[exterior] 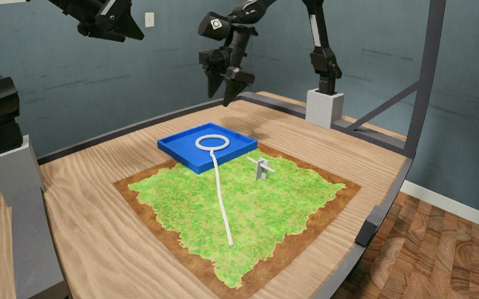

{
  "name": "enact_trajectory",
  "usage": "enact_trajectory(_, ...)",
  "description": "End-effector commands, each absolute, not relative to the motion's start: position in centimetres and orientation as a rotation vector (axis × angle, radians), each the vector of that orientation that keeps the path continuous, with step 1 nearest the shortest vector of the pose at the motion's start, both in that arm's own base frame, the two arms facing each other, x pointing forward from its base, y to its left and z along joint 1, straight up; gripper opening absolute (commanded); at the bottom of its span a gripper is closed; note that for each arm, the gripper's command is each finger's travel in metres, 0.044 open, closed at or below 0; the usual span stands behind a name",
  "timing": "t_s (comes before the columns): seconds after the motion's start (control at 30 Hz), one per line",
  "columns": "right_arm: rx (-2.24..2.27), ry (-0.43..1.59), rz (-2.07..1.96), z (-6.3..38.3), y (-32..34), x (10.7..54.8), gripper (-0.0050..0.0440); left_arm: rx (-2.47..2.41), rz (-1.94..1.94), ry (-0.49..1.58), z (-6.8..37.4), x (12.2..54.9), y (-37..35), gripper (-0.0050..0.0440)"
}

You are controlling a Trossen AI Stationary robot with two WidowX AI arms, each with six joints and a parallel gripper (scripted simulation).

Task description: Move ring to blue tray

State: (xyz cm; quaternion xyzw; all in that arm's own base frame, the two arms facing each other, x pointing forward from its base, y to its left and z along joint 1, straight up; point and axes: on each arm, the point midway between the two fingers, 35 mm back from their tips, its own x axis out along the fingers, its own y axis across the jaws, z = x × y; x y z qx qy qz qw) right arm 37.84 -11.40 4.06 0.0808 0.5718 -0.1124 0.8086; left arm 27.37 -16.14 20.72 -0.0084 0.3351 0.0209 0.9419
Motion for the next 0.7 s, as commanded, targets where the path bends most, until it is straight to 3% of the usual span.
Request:
enact_trajectory(0.0,0.158,1.180,-0.236,5.53,-11.56,38.13,0.0440,-0.029,0.039,0.672,21.34,27.41,-16.22,0.0440)
enact_trajectory(0.67,0.161,1.189,-0.238,5.17,-11.56,38.25,0.0440,-0.029,0.039,0.672,21.34,27.41,-16.22,0.0440)
